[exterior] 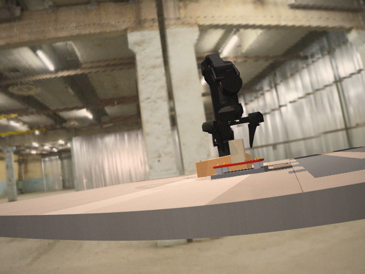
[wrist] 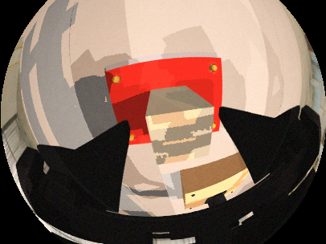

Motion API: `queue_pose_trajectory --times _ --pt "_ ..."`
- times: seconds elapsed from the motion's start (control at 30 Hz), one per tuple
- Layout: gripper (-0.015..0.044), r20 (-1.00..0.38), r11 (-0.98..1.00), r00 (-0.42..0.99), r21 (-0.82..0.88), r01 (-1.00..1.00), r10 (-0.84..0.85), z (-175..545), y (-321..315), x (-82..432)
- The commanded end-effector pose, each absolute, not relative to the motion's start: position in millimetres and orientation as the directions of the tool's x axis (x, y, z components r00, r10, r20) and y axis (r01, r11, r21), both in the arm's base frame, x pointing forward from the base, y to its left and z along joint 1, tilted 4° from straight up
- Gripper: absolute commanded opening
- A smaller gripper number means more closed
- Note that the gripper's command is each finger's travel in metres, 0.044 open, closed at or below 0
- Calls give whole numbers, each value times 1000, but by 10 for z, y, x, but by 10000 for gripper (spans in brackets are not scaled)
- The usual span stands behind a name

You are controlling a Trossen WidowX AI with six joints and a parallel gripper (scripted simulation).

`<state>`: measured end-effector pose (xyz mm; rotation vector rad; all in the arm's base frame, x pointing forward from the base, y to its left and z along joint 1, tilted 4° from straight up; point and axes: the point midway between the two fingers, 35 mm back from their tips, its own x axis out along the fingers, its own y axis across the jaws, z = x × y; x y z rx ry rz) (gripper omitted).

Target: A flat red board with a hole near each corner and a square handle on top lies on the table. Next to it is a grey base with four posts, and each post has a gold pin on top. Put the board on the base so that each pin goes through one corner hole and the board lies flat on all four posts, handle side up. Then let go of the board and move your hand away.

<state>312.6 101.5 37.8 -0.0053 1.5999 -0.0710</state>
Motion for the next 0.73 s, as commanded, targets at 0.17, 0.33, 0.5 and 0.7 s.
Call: queue_pose_trajectory --times 0.17,0.33,0.5,0.7 --pt "440 -999 998 -22 -45 42 -44 702 1035 3145" --pt "440 -999 998 -19 -44 39 -44 1107 1044 3137" --pt "440 -999 998 -18 -44 39 -44 1131 1044 3134" --pt "440 -999 998 -18 -44 39 -44 1131 1044 3134"
